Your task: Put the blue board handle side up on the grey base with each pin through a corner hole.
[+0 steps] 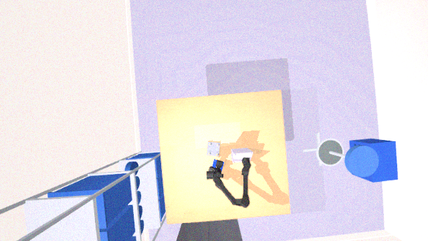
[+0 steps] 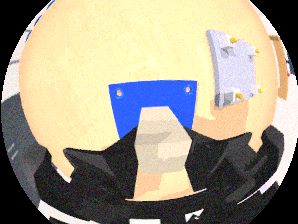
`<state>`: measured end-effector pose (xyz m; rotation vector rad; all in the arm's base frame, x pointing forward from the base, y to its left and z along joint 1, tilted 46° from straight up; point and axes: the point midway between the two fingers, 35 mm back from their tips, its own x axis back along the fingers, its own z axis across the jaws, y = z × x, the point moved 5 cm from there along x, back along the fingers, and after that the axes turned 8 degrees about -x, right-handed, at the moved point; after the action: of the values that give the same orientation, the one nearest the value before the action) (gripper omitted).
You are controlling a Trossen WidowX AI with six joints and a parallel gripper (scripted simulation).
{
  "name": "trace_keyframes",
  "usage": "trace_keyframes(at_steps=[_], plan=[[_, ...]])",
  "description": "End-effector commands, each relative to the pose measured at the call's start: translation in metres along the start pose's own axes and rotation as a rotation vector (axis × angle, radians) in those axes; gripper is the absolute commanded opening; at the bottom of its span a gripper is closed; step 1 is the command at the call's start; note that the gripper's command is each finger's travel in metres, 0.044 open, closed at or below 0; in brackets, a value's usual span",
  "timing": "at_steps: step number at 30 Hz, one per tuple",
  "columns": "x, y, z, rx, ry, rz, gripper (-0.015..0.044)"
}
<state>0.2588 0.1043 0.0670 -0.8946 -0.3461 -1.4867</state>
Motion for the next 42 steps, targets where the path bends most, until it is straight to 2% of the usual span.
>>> trace_keyframes(at_steps=[1,4,8,9,42], plan=[[0.000,0.000,0.000,-0.003,0.003,0.001,0.0131],[0.000,0.000,0.000,-0.003,0.003,0.001,0.0111],[0.003,0.001,0.000,-0.003,0.003,0.001,0.0006],[0.005,0.001,0.000,-0.003,0.002,0.000,0.0000],[0.082,0.000,-0.001,-0.003,0.000,0.000,0.0000]])
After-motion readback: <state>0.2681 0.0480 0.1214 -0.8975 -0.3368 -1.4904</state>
